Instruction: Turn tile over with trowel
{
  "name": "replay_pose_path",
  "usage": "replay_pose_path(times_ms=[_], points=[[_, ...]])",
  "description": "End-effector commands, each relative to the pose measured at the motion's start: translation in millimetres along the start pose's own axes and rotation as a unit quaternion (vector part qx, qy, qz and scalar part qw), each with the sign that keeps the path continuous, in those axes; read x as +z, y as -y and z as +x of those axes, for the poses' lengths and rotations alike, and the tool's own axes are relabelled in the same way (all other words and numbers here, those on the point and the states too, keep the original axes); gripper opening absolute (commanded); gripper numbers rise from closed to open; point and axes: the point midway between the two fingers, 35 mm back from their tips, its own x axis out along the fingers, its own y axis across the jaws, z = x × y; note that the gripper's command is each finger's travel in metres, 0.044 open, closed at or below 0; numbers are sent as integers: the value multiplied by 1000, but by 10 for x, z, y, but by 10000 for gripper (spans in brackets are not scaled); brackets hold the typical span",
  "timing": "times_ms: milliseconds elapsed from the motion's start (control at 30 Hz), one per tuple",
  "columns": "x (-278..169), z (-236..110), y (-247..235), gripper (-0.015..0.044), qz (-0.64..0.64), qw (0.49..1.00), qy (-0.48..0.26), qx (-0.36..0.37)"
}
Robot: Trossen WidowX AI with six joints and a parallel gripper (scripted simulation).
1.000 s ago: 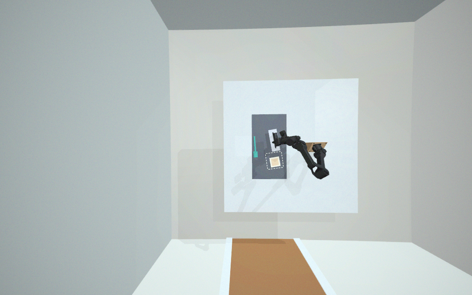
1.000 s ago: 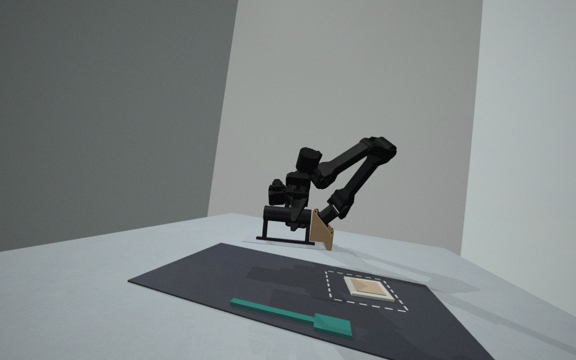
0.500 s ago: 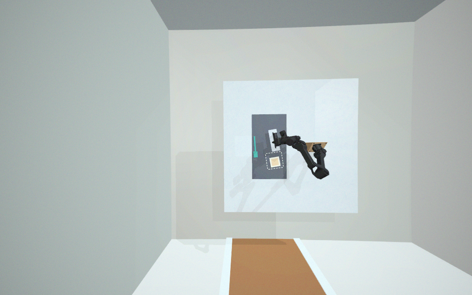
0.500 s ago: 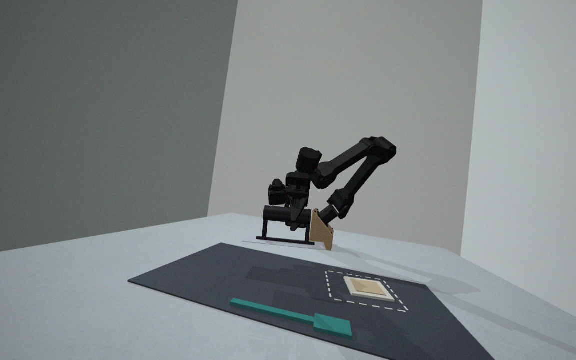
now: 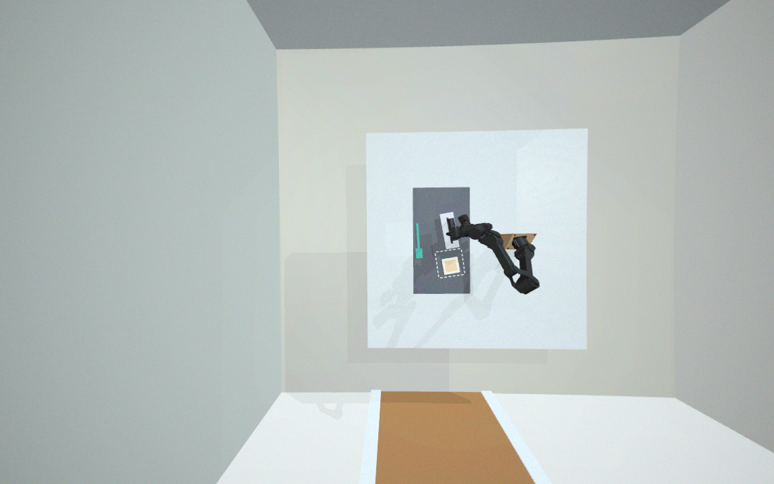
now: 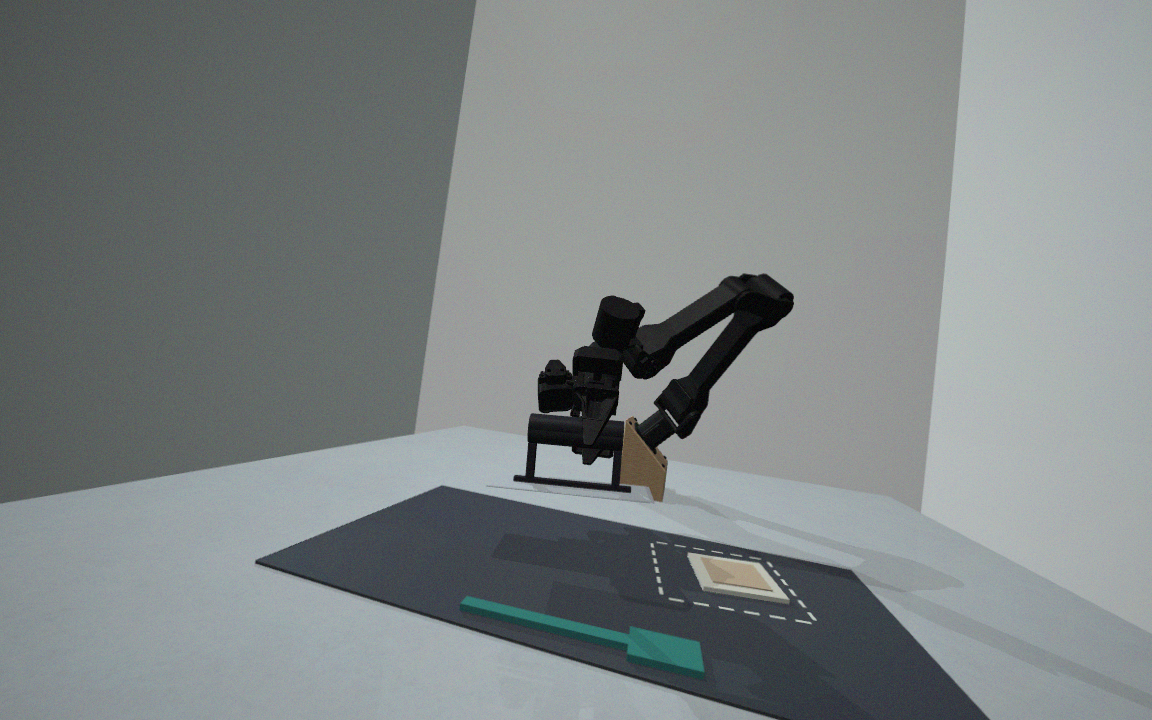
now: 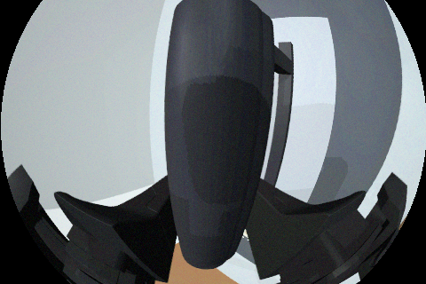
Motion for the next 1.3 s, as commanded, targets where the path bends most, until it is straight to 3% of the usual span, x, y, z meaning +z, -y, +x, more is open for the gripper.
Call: replay_pose_path(times_ms=[0,167,600,1267], points=[[6,-6,-5,0,0,1000,1,1],[69,22,-3,0,20,1000,16,-2],[634,188,62,0,181,970,163,-22],[1369,185,310,0,369,839,400,-10]])
